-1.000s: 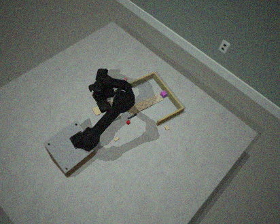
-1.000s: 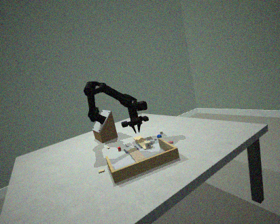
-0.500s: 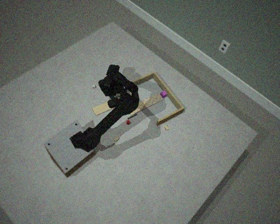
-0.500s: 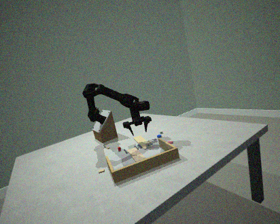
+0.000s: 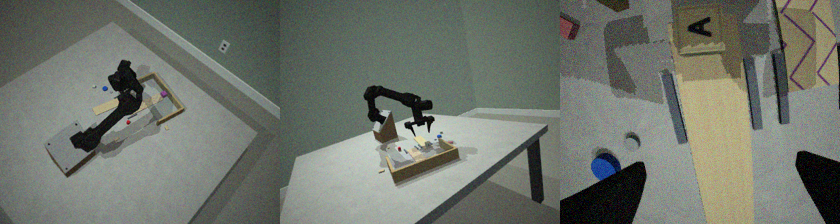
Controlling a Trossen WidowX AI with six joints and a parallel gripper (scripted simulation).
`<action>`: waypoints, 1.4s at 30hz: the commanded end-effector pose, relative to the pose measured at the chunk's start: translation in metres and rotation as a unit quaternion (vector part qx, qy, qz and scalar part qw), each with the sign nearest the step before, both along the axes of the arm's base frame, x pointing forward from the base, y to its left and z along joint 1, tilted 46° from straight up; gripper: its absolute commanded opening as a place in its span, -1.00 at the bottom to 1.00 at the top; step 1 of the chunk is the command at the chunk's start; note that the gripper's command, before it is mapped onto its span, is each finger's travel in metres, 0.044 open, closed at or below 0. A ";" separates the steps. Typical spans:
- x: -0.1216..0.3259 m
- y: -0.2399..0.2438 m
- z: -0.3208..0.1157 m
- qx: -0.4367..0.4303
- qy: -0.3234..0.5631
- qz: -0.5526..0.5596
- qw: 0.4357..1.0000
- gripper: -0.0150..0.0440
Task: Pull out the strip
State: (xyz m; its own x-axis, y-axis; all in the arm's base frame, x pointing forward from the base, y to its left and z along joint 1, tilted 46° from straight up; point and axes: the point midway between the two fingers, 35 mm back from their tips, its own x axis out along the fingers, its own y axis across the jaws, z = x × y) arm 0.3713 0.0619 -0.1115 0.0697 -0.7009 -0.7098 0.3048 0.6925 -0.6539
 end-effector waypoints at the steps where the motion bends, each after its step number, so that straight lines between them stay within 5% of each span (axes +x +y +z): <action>1: 0.015 -0.001 0.003 -0.003 0.003 0.002 1.000 1.00; 17: 0.077 -0.005 0.018 -0.003 0.002 0.002 1.000 1.00; 25: 0.078 -0.012 0.011 -0.003 0.002 0.002 1.000 0.36; 42: 0.080 -0.033 -0.009 -0.004 0.002 0.002 1.000 0.36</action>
